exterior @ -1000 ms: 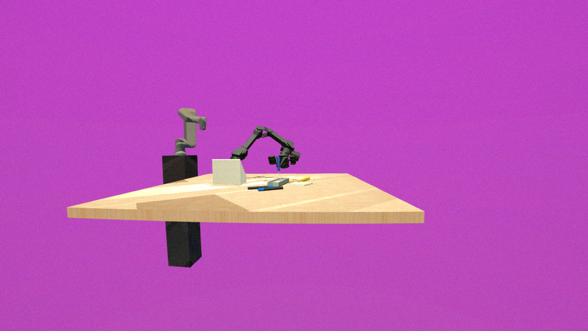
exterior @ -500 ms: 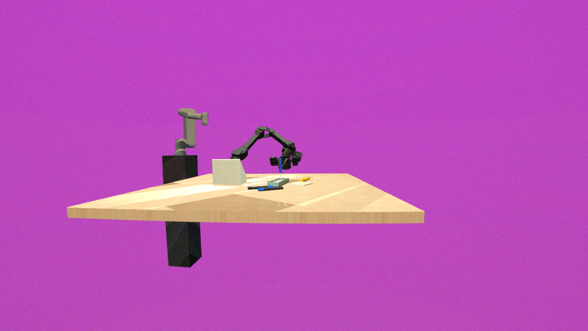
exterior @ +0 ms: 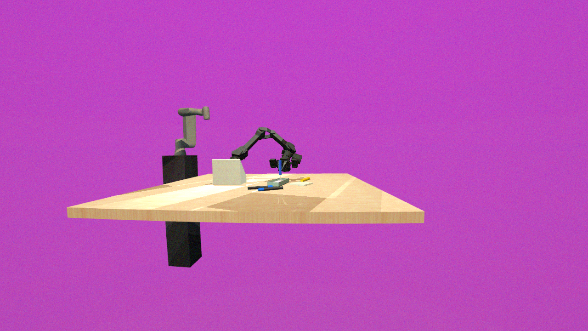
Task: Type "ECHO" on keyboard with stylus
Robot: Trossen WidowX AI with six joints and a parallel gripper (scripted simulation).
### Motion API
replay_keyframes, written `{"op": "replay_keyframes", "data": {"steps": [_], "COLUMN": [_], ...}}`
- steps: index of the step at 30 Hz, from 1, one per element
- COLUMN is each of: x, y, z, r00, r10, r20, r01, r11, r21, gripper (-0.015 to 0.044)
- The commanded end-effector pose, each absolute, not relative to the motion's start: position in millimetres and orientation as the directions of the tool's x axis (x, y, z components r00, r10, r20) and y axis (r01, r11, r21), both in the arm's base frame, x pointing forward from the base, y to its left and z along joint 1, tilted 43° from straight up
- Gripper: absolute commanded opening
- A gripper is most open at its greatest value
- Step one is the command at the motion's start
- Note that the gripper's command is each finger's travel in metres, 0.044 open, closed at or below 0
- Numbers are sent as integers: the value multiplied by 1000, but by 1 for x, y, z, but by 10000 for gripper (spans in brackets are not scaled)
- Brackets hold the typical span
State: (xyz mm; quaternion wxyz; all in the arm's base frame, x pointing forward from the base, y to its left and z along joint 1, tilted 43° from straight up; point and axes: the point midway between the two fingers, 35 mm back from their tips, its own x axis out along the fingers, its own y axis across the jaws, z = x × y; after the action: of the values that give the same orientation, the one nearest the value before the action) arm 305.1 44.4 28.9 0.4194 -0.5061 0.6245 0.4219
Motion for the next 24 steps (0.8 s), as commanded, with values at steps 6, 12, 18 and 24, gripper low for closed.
{"op": "replay_keyframes", "data": {"steps": [6, 12, 18, 24], "x": [304, 304, 305, 305], "y": [45, 46, 47, 47], "z": [26, 27, 28, 28], "r00": [-142, -142, -142, -142], "r10": [-277, -277, -277, -277], "r20": [-950, -950, -950, -950], "r01": [-985, -985, -985, -985], "r11": [137, 137, 137, 137], "r21": [108, 107, 107, 107], "gripper": [81, 81, 81, 81]}}
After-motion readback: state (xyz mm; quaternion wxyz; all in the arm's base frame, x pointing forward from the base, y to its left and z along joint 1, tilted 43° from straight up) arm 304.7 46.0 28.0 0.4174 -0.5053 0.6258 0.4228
